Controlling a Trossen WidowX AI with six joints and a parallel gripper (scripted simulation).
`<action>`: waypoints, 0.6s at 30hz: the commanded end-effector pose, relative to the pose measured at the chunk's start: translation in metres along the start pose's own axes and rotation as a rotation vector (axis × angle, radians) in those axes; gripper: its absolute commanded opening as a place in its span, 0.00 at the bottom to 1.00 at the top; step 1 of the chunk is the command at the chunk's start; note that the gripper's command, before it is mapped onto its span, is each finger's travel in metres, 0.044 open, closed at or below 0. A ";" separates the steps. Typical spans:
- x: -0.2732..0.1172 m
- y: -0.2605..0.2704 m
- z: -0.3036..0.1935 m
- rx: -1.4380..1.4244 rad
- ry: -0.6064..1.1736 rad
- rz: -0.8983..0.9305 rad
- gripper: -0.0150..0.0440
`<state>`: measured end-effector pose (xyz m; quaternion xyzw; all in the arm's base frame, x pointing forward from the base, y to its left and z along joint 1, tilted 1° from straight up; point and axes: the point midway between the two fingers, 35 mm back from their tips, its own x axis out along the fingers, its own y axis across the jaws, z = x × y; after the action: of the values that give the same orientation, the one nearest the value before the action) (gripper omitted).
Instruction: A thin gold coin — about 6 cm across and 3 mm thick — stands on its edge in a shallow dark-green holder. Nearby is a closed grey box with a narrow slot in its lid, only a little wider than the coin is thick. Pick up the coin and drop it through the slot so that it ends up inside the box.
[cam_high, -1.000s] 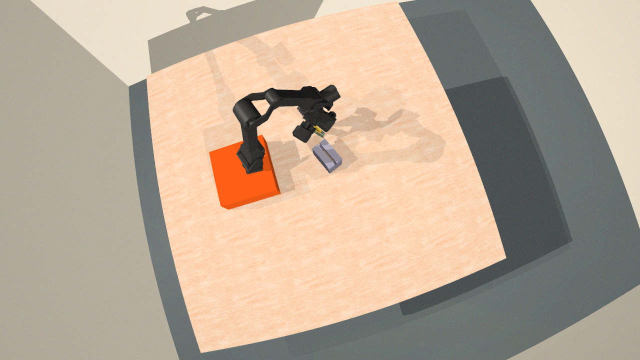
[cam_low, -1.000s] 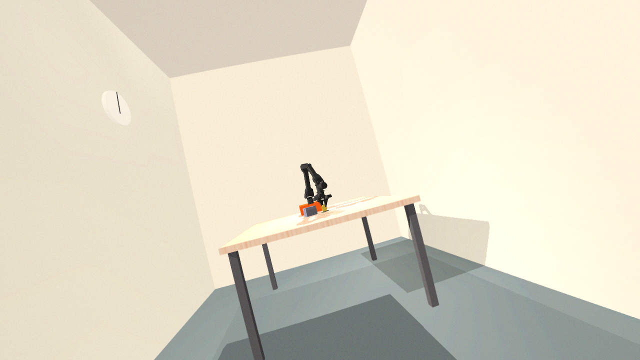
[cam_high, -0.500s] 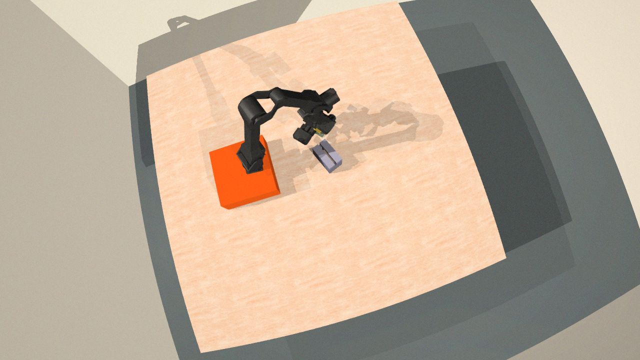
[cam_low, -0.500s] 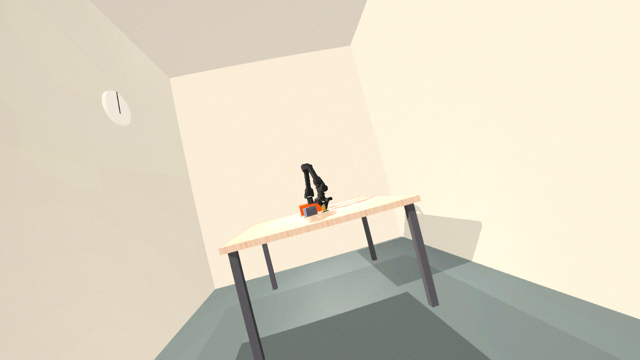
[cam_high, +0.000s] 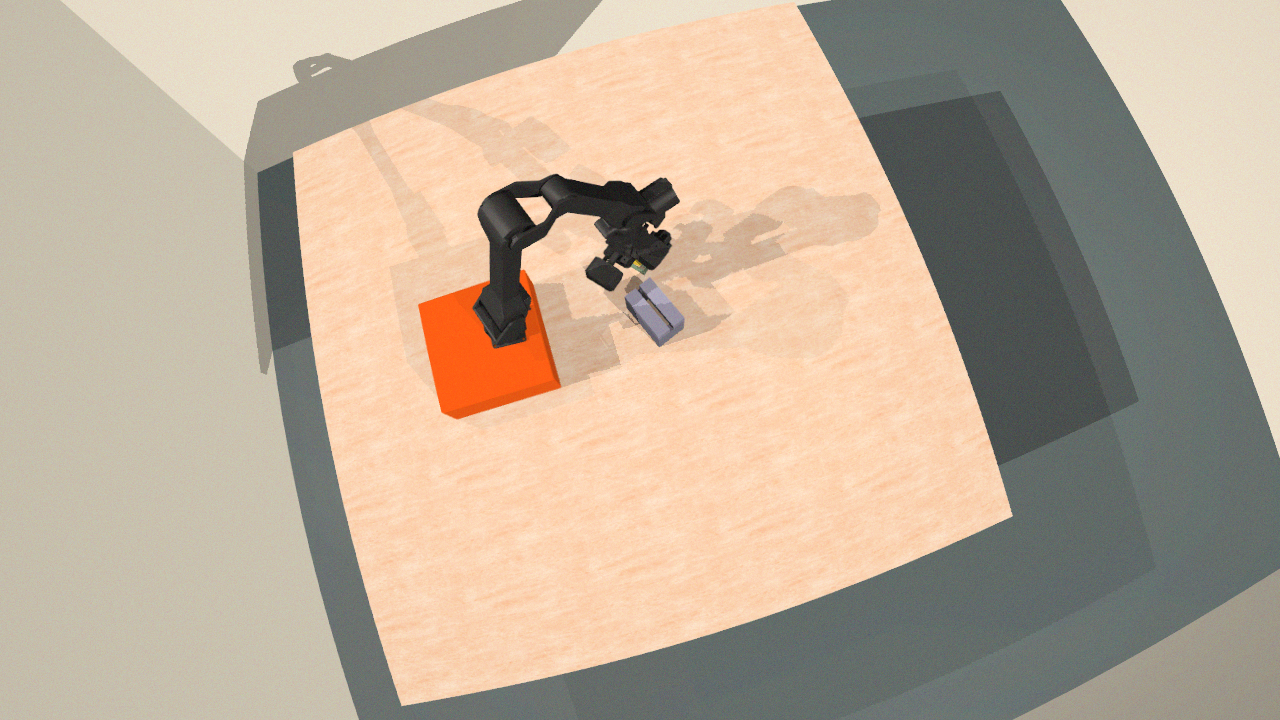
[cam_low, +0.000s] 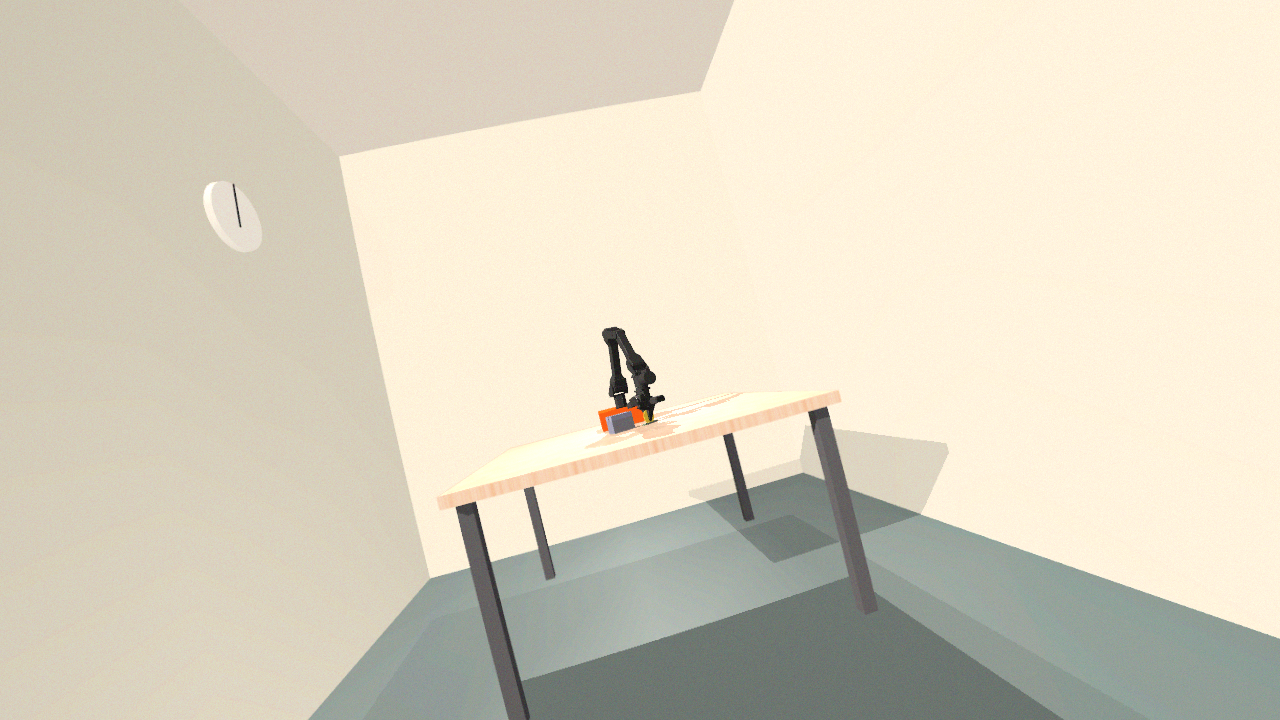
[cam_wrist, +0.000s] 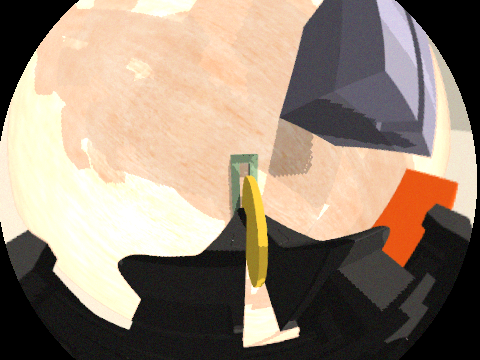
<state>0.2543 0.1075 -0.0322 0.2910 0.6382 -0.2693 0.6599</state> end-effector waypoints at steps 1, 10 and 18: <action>0.000 0.000 0.001 -0.001 -0.006 0.000 0.25; -0.009 0.005 -0.002 0.015 0.006 0.027 0.25; -0.026 0.006 -0.001 0.012 0.003 0.023 0.25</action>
<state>0.2553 0.1104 -0.0157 0.2987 0.6353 -0.2663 0.6605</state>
